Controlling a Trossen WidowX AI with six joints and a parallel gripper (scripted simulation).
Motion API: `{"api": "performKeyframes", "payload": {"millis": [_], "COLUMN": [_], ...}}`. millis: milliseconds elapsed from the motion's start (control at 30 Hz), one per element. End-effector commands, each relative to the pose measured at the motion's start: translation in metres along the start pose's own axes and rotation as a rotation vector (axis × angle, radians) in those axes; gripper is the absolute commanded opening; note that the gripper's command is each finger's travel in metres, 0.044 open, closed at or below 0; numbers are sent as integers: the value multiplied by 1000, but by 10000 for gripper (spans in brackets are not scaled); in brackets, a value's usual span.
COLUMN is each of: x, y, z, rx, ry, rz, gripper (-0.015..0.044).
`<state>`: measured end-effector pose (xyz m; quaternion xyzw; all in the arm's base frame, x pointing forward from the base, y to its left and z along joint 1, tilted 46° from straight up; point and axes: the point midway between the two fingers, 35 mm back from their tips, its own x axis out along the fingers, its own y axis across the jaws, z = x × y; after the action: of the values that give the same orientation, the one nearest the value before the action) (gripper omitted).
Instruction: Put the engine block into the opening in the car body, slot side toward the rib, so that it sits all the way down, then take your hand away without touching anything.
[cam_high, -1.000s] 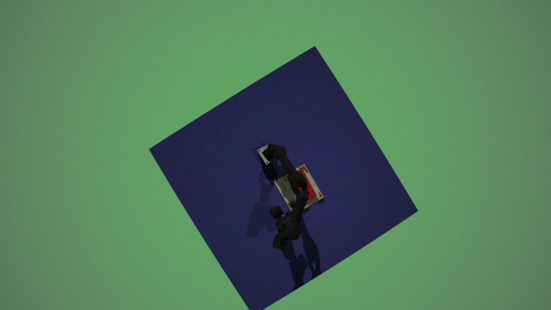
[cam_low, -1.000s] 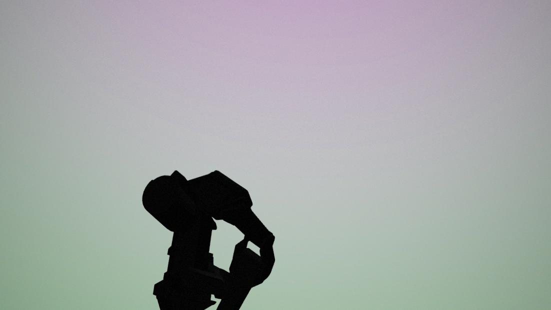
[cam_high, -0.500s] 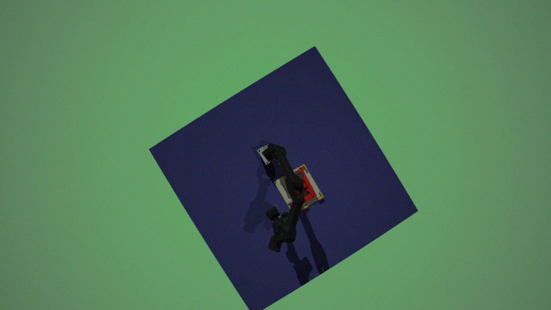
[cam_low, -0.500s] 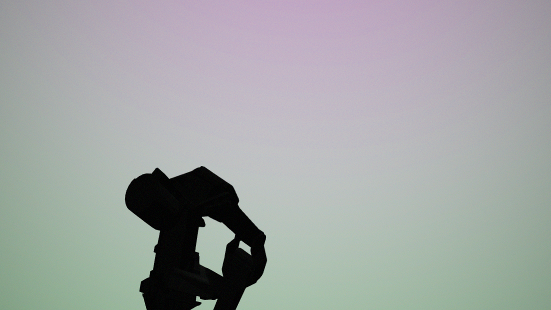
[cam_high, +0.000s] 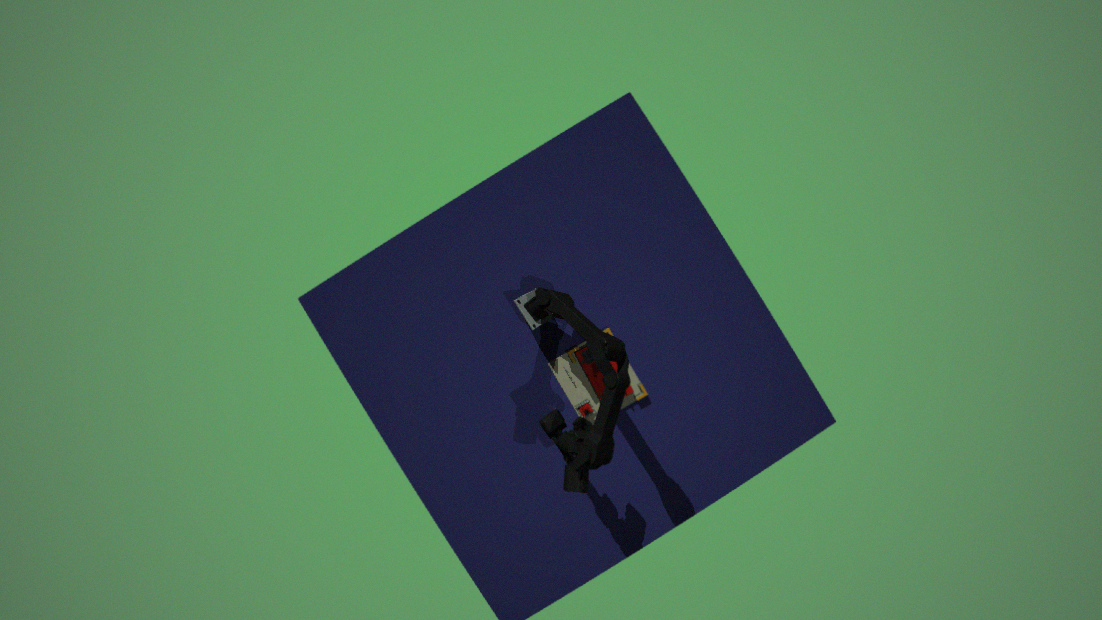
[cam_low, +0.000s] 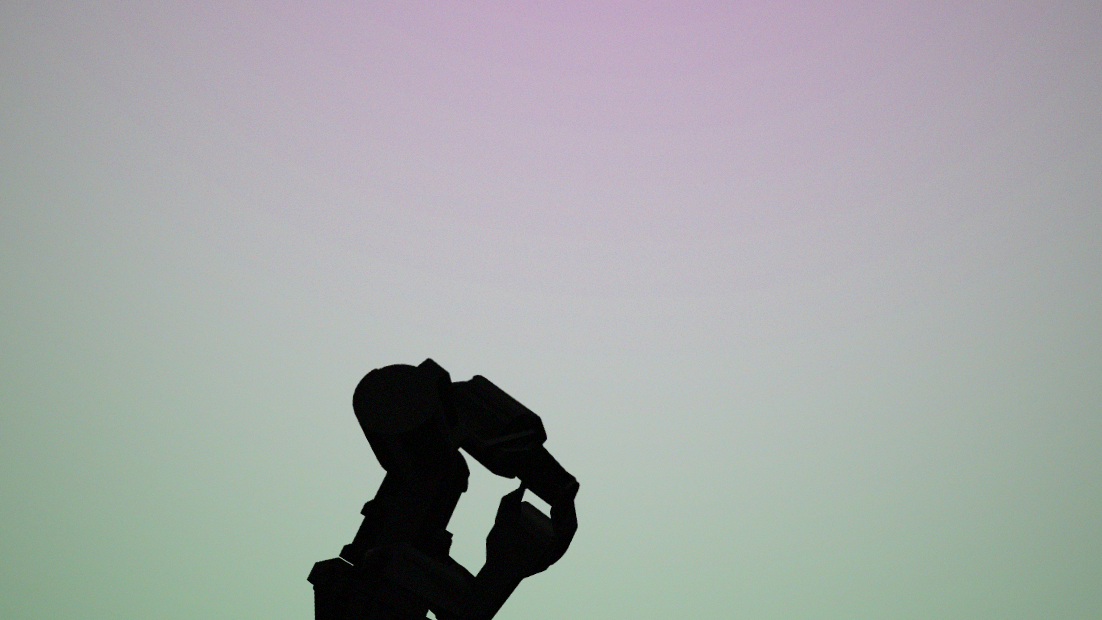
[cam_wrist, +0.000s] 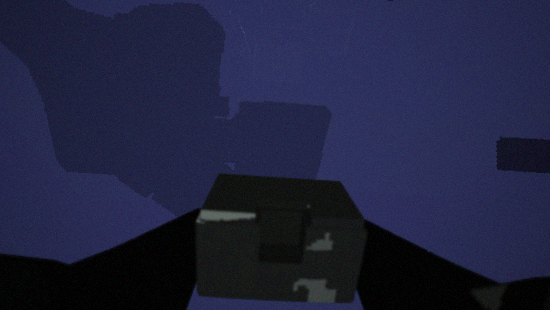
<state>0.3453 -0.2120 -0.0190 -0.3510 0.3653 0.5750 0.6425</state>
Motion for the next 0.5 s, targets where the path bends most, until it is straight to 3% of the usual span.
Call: {"api": "performKeyframes", "payload": {"millis": [0,333,467], "x": [1,3,3], "y": [1,1,1], "z": [5,16,16], "rx": [3,8,9], "ry": [120,434,455], "rz": [5,-4,-7], "gripper": [0,0,0]}}
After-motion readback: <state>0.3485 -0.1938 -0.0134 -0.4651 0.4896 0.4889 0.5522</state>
